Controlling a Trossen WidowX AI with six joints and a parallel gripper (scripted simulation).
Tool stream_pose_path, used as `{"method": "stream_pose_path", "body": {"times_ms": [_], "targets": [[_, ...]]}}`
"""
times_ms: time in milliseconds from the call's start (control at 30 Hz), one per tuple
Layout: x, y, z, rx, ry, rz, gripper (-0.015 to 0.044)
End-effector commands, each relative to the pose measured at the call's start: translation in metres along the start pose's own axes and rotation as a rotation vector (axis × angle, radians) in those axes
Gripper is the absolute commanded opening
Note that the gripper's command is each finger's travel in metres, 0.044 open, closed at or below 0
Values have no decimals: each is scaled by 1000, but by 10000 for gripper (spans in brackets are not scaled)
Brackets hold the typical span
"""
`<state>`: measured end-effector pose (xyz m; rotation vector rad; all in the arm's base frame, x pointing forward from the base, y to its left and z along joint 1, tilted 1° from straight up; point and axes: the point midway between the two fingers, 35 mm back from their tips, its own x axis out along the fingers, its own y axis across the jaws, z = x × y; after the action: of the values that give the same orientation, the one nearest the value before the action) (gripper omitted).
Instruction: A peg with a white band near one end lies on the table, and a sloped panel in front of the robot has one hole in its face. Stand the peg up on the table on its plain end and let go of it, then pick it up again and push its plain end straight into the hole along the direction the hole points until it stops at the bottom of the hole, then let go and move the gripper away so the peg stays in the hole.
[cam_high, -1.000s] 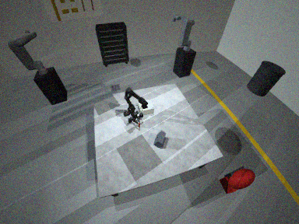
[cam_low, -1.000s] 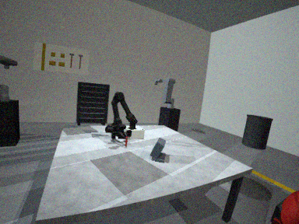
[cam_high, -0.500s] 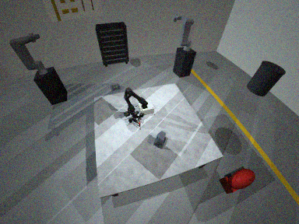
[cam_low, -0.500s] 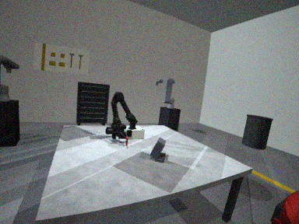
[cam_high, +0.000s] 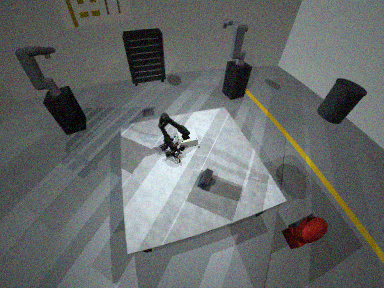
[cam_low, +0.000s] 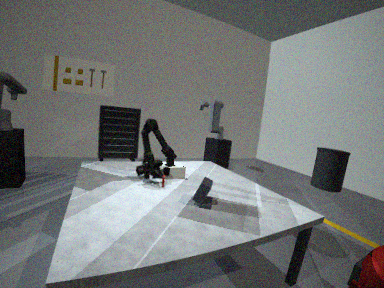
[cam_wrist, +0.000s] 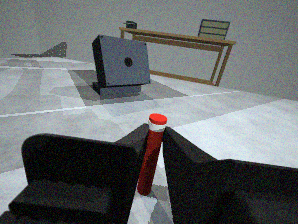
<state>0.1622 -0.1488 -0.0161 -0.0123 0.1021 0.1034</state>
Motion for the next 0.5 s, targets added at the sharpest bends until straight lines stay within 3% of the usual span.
{"method": "stream_pose_path", "body": {"times_ms": [0, 100, 200, 467], "targets": [[-1, 0, -2, 1, 1, 0, 49], [0, 0, -1, 0, 0, 0, 49], [0, 0, 0, 0, -2, -1, 128], [0, 0, 0, 0, -2, -1, 130]]}}
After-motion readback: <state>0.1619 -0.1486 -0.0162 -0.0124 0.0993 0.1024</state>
